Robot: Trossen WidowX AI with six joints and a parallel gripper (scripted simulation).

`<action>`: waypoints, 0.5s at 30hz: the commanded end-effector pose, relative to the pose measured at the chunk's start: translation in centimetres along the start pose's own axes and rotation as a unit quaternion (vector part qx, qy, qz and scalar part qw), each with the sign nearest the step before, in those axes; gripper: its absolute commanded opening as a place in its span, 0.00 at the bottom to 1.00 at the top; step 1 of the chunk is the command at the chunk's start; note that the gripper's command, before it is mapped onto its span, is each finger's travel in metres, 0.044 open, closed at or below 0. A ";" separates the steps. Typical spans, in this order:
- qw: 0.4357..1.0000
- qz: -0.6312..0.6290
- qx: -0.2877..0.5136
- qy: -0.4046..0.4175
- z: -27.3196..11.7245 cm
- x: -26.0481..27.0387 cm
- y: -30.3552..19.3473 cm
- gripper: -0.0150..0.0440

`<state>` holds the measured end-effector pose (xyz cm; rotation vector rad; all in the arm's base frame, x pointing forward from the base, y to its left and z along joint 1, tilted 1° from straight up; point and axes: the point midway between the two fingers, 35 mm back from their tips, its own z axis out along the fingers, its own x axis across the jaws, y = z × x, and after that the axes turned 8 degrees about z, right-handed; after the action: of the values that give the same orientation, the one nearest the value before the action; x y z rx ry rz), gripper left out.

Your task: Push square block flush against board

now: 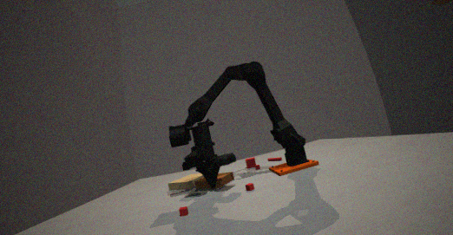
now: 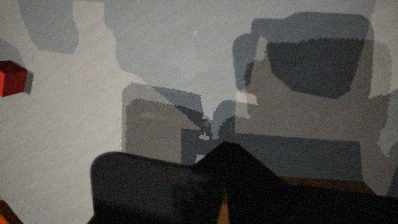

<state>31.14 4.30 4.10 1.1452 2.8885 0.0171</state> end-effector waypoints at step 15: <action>1.000 0.000 -0.003 -0.004 -0.2 0.2 3.2 0.25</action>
<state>32.60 6.25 4.16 1.1442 2.8870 0.0211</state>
